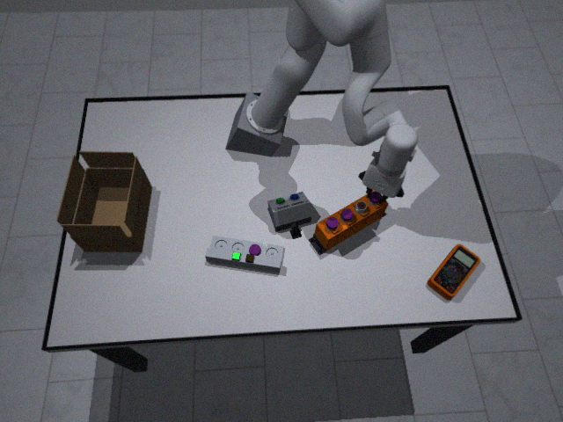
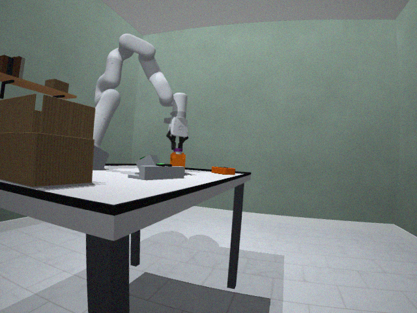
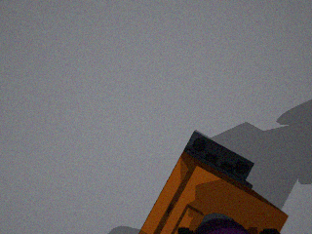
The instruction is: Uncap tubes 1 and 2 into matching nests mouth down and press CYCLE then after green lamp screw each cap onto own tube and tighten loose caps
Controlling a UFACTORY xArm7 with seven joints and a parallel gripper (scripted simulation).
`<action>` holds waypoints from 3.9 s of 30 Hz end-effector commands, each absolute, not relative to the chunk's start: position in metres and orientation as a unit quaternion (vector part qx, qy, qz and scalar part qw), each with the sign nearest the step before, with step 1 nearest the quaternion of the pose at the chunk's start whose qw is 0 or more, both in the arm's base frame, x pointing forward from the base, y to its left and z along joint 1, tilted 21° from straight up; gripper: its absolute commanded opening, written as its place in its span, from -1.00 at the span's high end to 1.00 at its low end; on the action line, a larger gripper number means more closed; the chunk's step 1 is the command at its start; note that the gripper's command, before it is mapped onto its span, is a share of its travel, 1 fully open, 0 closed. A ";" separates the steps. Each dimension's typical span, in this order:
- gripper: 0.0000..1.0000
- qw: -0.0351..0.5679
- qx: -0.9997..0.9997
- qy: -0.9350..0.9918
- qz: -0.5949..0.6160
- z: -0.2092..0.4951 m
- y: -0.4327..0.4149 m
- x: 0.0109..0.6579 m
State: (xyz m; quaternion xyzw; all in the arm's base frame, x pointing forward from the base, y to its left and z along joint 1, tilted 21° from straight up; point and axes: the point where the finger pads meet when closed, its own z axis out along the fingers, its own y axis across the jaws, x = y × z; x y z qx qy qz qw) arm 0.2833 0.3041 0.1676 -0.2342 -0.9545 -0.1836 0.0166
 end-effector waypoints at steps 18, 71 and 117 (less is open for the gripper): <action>0.08 0.016 -0.234 -0.954 -0.186 0.169 0.305 0.284; 1.00 0.064 -0.477 -0.859 -0.175 0.162 0.308 0.285; 0.08 0.052 -0.421 -0.888 -0.179 0.162 0.307 0.285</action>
